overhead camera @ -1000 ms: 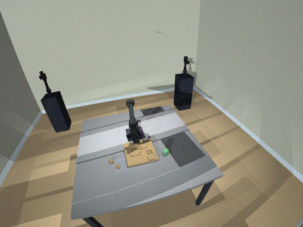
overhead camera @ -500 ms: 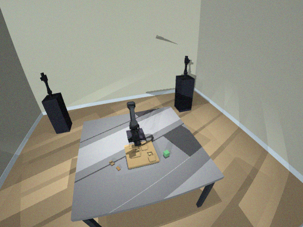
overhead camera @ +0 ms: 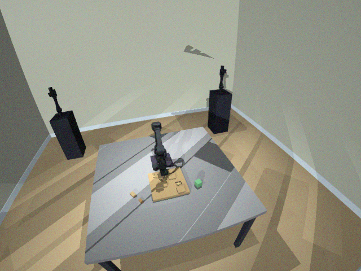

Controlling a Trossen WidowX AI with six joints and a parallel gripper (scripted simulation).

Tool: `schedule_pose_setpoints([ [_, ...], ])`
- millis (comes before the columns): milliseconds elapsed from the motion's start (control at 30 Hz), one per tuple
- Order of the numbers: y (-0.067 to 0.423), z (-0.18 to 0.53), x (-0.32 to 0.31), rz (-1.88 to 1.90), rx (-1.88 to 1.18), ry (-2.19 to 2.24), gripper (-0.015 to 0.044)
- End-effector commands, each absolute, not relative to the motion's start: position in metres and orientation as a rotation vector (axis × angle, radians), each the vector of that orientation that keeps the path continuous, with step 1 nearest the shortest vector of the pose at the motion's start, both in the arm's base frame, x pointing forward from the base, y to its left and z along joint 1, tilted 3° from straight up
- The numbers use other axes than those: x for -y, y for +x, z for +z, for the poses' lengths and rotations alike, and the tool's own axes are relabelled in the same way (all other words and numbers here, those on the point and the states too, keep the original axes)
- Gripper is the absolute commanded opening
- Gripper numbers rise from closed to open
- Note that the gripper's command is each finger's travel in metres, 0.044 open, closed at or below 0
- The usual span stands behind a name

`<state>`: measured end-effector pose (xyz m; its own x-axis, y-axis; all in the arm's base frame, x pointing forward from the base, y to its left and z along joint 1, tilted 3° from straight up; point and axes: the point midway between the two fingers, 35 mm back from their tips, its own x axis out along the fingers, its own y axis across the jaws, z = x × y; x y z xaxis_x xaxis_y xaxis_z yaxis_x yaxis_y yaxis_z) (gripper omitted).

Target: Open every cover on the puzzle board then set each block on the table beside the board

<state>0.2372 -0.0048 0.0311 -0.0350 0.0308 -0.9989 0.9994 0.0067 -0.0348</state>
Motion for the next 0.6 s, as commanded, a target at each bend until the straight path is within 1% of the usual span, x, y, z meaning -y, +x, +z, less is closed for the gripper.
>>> schedule_pose_setpoints([
  [0, 0.243, 0.032, 0.005, -1.214, -1.252, 1.219, 0.0000],
  [567, 0.261, 0.032, 0.010, -1.213, -1.250, 1.219, 0.0000],
])
